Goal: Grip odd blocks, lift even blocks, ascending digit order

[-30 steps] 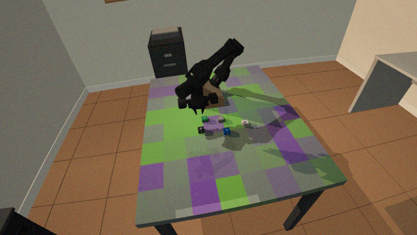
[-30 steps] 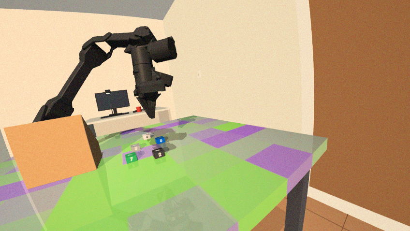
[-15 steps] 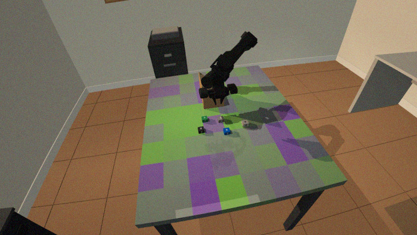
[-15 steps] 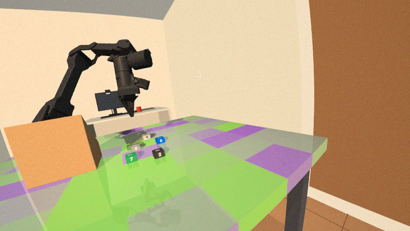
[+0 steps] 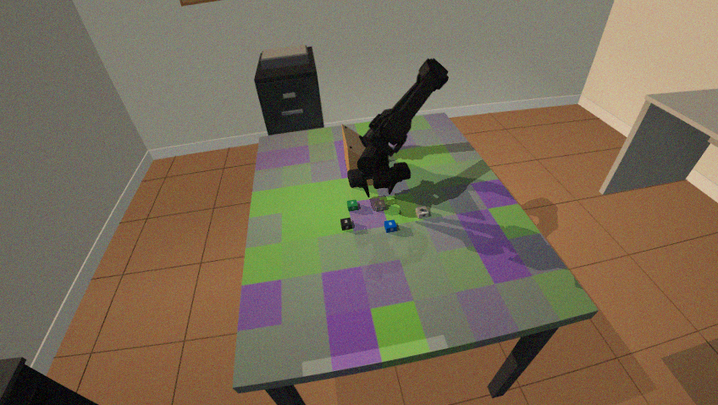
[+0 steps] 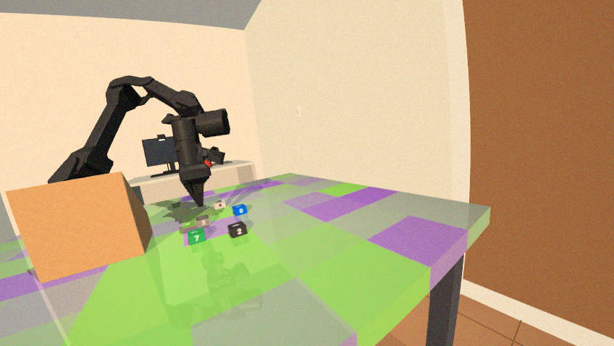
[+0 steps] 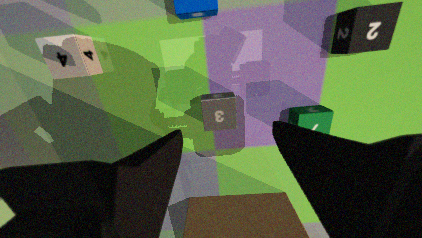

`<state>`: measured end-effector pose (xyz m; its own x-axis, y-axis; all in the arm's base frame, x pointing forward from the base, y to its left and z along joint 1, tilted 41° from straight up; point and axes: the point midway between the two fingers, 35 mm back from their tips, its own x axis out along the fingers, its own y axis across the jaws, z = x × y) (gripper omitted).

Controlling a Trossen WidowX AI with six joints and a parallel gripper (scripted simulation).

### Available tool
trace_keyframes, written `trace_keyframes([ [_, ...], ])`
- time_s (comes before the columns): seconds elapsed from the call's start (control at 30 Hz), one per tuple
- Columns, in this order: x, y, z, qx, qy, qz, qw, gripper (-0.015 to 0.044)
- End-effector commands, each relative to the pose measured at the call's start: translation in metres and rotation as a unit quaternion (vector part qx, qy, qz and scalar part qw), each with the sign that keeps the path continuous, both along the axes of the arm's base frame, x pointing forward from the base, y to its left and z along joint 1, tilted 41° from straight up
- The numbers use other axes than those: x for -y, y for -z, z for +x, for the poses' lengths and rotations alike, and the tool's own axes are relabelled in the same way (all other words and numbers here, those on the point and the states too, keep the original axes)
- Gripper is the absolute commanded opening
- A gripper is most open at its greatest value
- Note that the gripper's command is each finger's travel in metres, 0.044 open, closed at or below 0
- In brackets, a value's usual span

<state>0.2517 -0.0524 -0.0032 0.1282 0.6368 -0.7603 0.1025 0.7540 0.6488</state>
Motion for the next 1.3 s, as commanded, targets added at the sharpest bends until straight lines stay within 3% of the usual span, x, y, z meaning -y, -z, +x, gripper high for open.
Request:
trace_keyframes([
  [0.0, -0.009, 0.01, 0.0, -0.001, 0.005, 0.004, 1.0, 0.04],
  [0.93, -0.032, 0.037, 0.004, -0.001, 0.005, 0.005, 1.0, 0.04],
  [1.27, -0.032, 0.037, 0.004, -0.001, 0.005, 0.005, 1.0, 0.0138],
])
